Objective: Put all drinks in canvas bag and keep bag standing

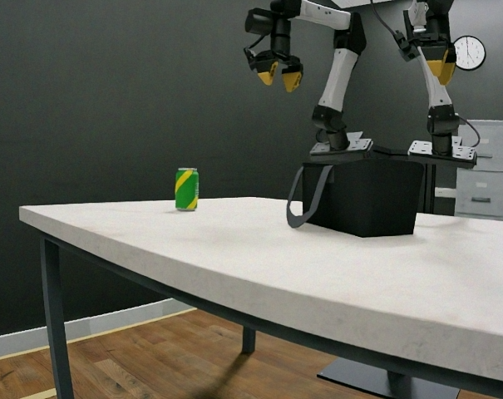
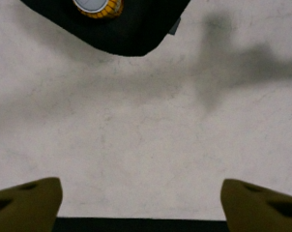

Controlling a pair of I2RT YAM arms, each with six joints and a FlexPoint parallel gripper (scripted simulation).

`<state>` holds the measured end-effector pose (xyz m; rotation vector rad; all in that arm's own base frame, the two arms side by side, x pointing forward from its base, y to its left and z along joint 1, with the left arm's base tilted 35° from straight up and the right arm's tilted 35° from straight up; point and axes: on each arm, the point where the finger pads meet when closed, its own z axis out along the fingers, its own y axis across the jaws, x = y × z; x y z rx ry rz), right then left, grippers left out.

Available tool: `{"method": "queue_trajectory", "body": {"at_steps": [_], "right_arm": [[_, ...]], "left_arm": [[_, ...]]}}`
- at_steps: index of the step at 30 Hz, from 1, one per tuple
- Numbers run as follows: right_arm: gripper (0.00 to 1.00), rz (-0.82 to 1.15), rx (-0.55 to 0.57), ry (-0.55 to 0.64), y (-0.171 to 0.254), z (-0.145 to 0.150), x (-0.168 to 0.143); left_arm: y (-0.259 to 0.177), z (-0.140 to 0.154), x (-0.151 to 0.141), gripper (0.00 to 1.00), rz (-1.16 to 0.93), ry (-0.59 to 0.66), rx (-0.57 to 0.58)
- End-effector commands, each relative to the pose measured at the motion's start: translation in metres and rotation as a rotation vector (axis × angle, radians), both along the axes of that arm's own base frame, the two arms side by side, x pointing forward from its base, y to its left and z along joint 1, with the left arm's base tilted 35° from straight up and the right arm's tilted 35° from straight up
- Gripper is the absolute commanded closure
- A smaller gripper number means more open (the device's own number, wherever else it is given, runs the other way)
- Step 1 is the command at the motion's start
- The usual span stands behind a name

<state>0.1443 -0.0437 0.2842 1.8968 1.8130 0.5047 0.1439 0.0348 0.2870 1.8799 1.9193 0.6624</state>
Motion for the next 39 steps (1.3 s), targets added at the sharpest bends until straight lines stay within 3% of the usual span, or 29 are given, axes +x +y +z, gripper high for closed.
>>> {"method": "queue_trajectory", "body": {"at_steps": [1,3,5,6,23,26,39], "right_arm": [[0.00,0.011,-0.006,-0.021,0.002,0.003,0.000],[0.00,0.011,-0.006,-0.021,0.002,0.003,0.000],[0.00,0.011,-0.006,-0.021,0.002,0.003,0.000],[0.16,0.011,-0.006,-0.021,0.002,0.003,0.000],[0.16,0.035,-0.006,-0.003,-0.004,-0.002,0.010],[0.16,0.139,-0.088,-0.060,-0.009,0.016,0.023],[0.16,0.541,-0.316,-0.108,-0.044,0.019,0.078]], "left_arm": [[-0.002,-0.003,0.000,0.14,-0.019,0.016,-0.011],[-0.002,-0.010,0.003,0.14,-0.033,0.040,-0.014],[-0.003,0.002,0.001,0.14,-0.031,-0.005,0.007],[-0.001,0.006,0.001,0.14,-0.022,-0.018,0.022],[0.002,-0.003,0.004,0.14,0.003,0.013,0.006],[0.002,-0.003,0.004,0.14,0.001,0.013,0.002],[0.001,-0.003,0.004,0.14,0.000,0.013,0.003]]}}
